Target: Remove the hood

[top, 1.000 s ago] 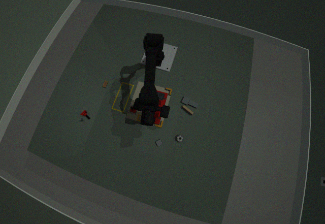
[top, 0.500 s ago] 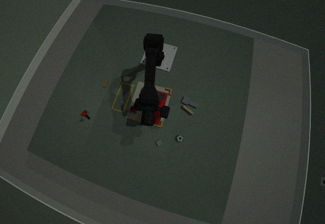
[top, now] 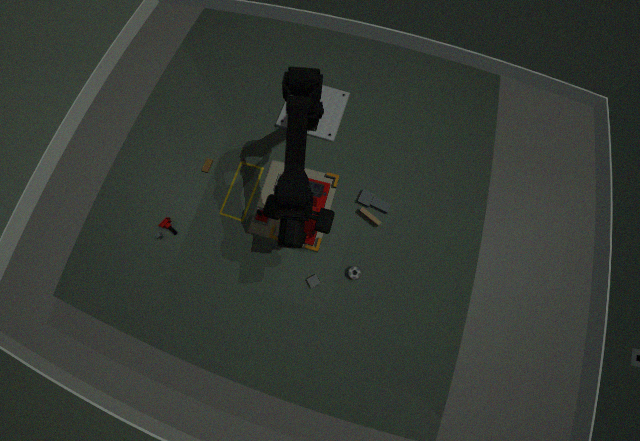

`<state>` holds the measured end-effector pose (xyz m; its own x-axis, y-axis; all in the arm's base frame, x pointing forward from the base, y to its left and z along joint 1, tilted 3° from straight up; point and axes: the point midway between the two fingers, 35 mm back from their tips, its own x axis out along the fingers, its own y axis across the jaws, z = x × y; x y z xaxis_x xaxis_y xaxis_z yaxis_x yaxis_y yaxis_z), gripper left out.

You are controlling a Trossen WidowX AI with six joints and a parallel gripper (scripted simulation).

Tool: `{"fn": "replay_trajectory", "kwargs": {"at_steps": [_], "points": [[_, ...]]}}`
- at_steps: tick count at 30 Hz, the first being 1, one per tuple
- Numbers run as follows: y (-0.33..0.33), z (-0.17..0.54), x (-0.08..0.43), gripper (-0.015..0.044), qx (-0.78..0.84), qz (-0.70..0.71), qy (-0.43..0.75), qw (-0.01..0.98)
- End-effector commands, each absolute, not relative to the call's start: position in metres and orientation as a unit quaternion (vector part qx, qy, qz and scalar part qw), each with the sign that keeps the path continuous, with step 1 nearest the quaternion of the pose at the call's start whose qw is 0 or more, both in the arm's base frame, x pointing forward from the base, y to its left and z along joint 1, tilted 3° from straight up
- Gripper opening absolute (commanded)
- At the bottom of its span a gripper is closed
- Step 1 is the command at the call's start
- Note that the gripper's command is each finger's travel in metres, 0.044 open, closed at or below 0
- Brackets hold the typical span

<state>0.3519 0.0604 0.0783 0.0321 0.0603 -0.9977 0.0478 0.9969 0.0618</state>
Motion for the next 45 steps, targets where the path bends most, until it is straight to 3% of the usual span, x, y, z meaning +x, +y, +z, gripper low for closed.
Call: {"fn": "replay_trajectory", "kwargs": {"at_steps": [1,11,15,24,35,45], "points": [[0.060,0.075,0.352,0.0440,0.035,0.004,0.696,0.717],[0.060,0.070,0.352,0.0440,0.035,0.004,0.696,0.717],[0.061,0.073,0.352,0.0335,0.039,0.005,0.696,0.717],[0.061,0.073,0.352,0.0275,0.039,0.005,0.696,0.717],[0.060,0.078,0.352,0.0000,0.038,0.004,0.696,0.717],[0.060,0.085,0.352,0.0000,0.038,0.004,0.696,0.717]]}}
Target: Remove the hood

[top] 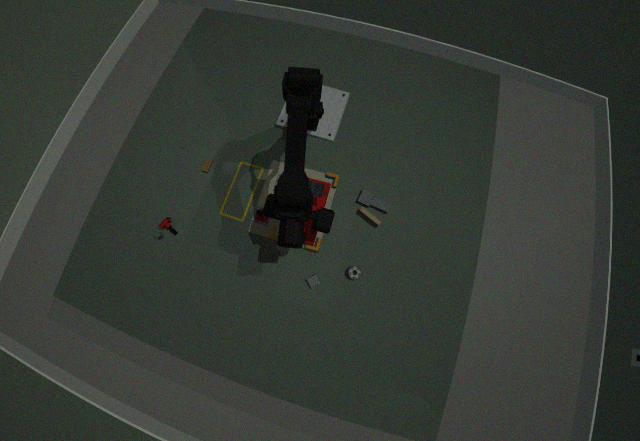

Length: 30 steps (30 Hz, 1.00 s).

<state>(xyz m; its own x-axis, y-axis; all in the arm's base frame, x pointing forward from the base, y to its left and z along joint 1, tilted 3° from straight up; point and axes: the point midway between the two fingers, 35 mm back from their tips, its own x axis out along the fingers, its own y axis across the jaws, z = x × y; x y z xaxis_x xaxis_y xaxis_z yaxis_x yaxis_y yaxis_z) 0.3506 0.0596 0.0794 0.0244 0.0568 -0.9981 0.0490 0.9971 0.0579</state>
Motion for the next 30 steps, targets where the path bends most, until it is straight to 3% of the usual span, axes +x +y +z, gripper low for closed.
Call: {"fn": "replay_trajectory", "kwargs": {"at_steps": [1,30], "points": [[0.060,0.086,0.352,0.0000,0.038,0.004,0.696,0.717],[0.058,0.109,0.351,0.0000,0.038,0.004,0.696,0.717]]}}
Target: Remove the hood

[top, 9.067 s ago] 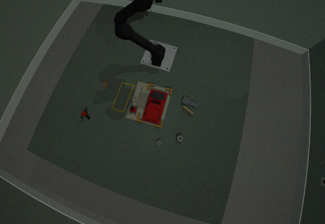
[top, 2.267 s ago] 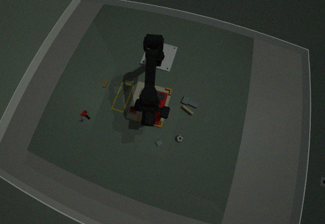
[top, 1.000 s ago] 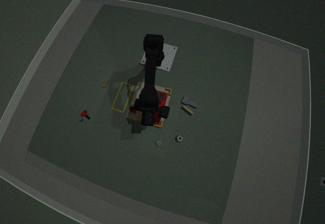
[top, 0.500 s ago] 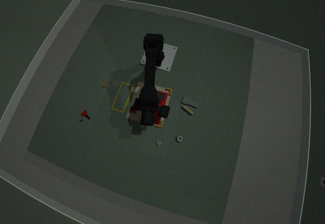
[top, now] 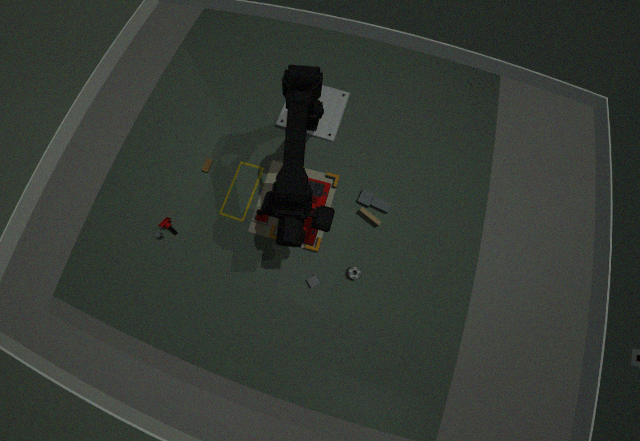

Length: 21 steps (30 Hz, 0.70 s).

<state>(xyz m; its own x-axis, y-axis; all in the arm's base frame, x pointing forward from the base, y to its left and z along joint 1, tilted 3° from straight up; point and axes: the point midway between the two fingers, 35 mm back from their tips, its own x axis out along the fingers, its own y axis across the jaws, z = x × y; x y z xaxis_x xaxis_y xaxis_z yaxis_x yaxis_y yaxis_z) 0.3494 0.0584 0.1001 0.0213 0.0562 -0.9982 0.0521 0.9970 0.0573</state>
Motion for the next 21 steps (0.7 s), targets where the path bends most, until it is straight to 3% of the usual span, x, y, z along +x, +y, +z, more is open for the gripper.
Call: {"fn": "replay_trajectory", "kwargs": {"at_steps": [1,21], "points": [[0.058,0.111,0.351,0.0000,0.038,0.004,0.696,0.717],[0.034,0.136,0.351,0.0000,0.038,0.000,0.698,0.715]]}}
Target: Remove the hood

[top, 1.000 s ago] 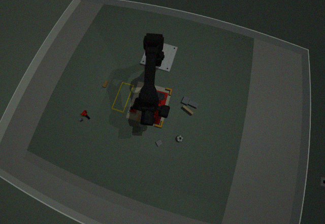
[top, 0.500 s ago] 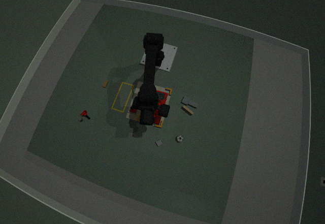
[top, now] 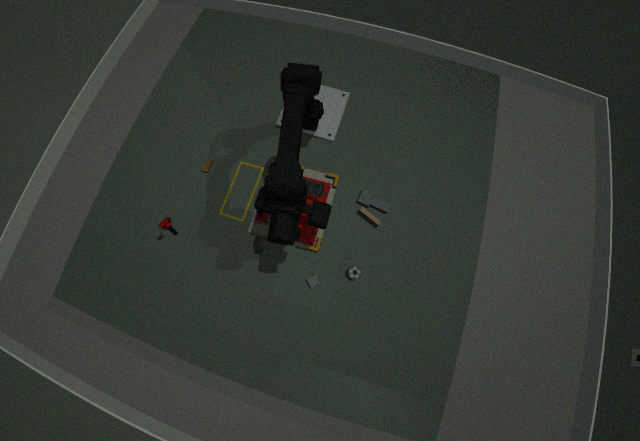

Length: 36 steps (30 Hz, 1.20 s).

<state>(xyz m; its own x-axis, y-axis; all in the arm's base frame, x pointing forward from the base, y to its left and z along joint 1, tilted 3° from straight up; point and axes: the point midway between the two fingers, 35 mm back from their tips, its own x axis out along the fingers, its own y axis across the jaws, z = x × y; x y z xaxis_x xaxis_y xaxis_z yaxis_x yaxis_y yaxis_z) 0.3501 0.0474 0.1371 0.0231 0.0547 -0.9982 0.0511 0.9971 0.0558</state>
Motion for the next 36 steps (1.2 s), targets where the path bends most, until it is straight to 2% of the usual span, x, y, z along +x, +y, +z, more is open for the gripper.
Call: {"fn": "replay_trajectory", "kwargs": {"at_steps": [1,36], "points": [[0.030,0.136,0.351,0.0000,0.038,0.000,0.698,0.715],[-0.104,0.134,0.323,0.0000,0.033,-0.003,0.698,0.716]]}}
